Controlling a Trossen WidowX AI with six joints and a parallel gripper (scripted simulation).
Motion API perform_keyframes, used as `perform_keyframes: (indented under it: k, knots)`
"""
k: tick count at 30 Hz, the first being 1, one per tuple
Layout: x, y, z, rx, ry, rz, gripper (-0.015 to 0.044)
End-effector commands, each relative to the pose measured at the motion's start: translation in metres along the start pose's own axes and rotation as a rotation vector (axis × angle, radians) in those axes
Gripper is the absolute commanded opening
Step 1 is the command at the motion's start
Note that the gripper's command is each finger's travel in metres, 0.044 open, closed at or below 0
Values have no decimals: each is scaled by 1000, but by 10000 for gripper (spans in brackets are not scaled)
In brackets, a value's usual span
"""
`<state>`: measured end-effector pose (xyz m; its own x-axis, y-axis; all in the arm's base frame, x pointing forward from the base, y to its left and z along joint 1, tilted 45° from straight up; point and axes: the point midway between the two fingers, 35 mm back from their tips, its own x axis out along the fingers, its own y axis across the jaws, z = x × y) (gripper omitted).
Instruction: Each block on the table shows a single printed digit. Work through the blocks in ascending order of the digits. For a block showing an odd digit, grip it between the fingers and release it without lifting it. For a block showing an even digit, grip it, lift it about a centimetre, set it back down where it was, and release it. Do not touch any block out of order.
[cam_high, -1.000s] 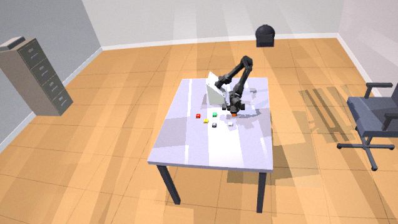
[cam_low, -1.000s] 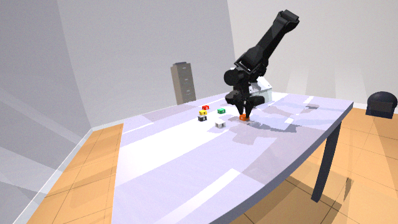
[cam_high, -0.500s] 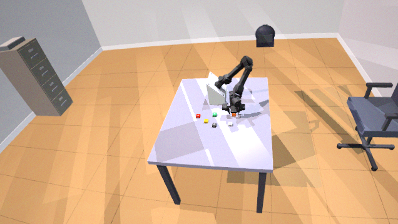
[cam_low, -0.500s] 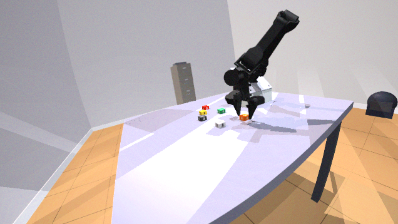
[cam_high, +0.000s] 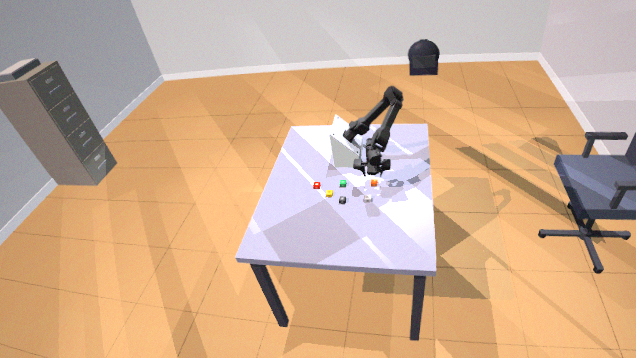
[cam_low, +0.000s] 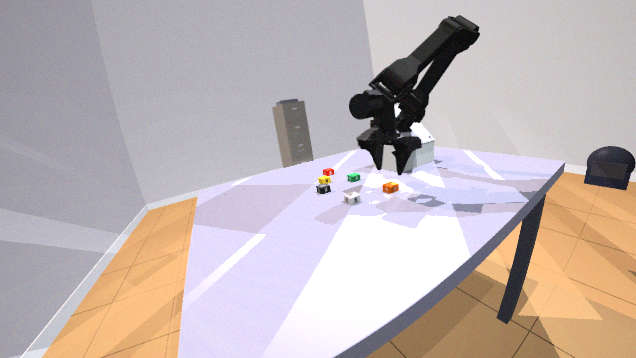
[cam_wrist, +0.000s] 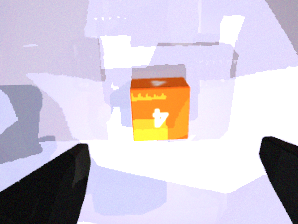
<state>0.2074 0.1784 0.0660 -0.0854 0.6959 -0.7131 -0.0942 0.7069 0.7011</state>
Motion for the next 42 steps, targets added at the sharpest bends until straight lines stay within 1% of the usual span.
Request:
perform_keyframes:
  k: [1,3,4,7,17,19,27,29,33,35,38,39,42]
  knots:
    - [-40,0,5,-7,-15,2,269]
    - [-65,1,2,-6,-14,5,216]
    - [-71,1,1,-6,-15,6,190]
    - [-74,1,1,-6,-15,7,120]
    - [-74,1,3,-6,-15,7,120]
    - [-76,1,20,-6,-15,7,120]
    - [-77,-20,116,-11,-20,6,120]
    - [-76,-24,124,-11,-20,6,120]
    - [-76,-24,124,-11,-20,6,120]
    - [-63,-24,126,-11,-20,4,172]
    - [-9,-23,127,-11,-21,7,251]
    - [1,-23,126,-11,-20,9,278]
    - [4,-22,126,-11,-20,10,356]
